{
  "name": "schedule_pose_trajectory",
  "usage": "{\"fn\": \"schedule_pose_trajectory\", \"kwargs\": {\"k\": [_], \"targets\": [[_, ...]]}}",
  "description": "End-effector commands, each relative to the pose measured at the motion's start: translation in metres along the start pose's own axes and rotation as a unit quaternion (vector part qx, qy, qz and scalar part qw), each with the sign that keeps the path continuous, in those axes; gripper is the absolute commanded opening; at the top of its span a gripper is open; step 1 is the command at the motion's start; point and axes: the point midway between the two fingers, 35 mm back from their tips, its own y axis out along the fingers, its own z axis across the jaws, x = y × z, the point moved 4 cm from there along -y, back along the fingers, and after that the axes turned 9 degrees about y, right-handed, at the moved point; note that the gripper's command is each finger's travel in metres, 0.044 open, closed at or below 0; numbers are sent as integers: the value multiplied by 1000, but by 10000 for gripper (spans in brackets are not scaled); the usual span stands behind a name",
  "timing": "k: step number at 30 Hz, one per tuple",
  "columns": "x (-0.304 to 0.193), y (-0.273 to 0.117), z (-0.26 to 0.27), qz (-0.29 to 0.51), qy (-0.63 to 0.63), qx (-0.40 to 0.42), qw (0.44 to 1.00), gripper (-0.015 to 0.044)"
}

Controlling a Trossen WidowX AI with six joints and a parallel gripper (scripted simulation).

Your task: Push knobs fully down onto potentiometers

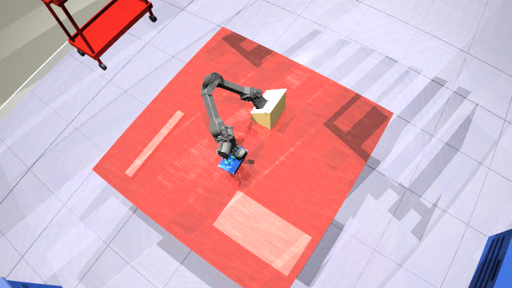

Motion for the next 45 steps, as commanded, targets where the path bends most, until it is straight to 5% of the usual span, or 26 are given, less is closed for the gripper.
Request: {"fn": "schedule_pose_trajectory", "kwargs": {"k": [1, 45], "targets": [[3, 11, -1, 4, 8, -5, 1000, 0], [3, 23, -2, 4, 8, -6, 1000, 0]]}}
